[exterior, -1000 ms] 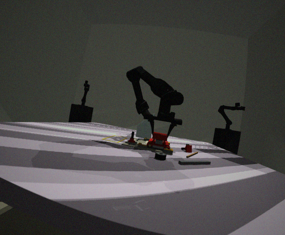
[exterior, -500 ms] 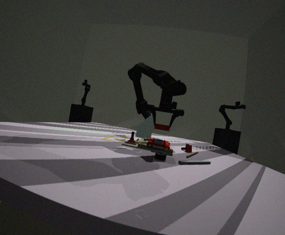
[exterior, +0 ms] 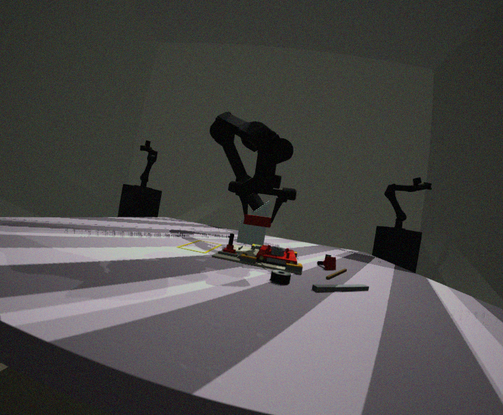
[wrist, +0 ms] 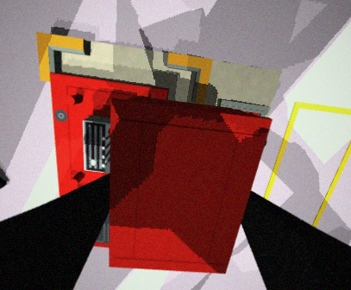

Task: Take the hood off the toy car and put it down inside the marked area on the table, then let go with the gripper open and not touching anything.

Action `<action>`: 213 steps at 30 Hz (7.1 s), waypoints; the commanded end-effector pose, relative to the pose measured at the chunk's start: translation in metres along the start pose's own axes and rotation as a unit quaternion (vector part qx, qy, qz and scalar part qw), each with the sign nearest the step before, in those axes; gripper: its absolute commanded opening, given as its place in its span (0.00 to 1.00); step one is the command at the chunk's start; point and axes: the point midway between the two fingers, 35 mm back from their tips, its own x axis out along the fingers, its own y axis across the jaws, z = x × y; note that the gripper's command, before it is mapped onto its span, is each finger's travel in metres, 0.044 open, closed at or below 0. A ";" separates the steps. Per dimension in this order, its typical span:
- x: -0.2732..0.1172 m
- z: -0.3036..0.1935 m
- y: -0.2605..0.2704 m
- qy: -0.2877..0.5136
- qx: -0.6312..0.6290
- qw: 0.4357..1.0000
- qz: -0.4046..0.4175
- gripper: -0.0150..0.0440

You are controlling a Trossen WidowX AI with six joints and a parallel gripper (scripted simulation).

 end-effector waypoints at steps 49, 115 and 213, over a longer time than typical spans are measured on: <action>0.009 -0.038 -0.165 0.000 0.004 1.000 -0.013 0.25; 0.070 -0.040 -0.168 0.000 0.004 1.000 -0.015 0.25; 0.018 -0.039 -0.168 0.001 0.007 1.000 -0.018 1.00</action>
